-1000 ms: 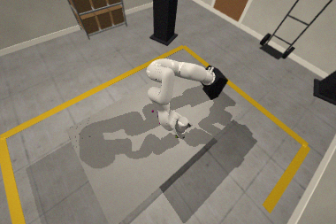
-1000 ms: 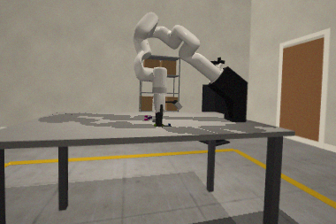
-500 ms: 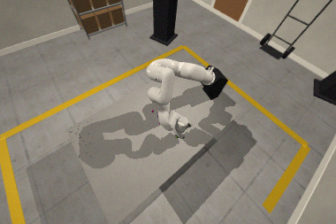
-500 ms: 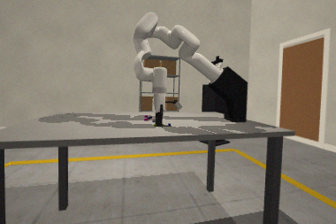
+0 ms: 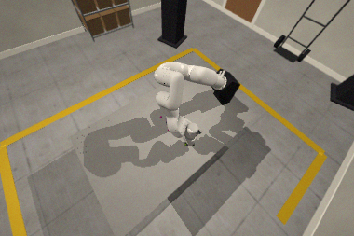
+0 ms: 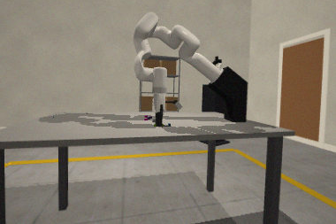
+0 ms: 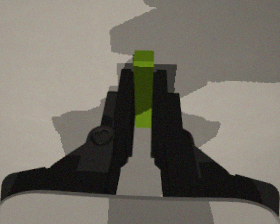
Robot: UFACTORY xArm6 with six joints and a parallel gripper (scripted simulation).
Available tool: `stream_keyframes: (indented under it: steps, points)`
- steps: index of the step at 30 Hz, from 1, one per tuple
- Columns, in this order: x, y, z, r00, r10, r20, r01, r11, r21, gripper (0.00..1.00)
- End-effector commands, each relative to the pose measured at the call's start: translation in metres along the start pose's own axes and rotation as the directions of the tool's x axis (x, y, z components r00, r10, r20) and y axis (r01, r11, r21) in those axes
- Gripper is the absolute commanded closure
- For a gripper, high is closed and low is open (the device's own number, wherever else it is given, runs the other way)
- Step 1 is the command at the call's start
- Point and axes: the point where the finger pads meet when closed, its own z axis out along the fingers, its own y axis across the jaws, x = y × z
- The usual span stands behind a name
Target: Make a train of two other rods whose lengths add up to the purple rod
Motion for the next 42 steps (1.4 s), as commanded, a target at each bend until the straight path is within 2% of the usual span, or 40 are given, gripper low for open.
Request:
stream_keyframes:
  steps: [1, 7, 12, 14, 19, 23, 42]
  points:
    - [-0.001, 0.000, 0.000, 1.000, 0.000, 0.001, 0.000, 1.000, -0.001, 0.96]
    - [-0.001, 0.000, -0.012, 1.000, 0.000, 0.001, 0.000, 1.000, -0.001, 0.96]
    - [-0.001, 0.000, -0.046, 1.000, 0.000, 0.001, 0.000, 1.000, -0.001, 0.96]
    - [-0.001, 0.000, -0.046, 1.000, 0.000, 0.001, 0.000, 1.000, -0.001, 0.96]
    - [-0.001, 0.000, -0.081, 1.000, 0.000, 0.001, 0.000, 1.000, -0.001, 0.96]
    - [-0.001, 0.000, -0.097, 1.000, 0.000, 0.001, 0.000, 1.000, -0.001, 0.96]
    - [0.000, 0.000, -0.100, 1.000, -0.013, 0.001, 0.013, 1.000, -0.001, 0.96]
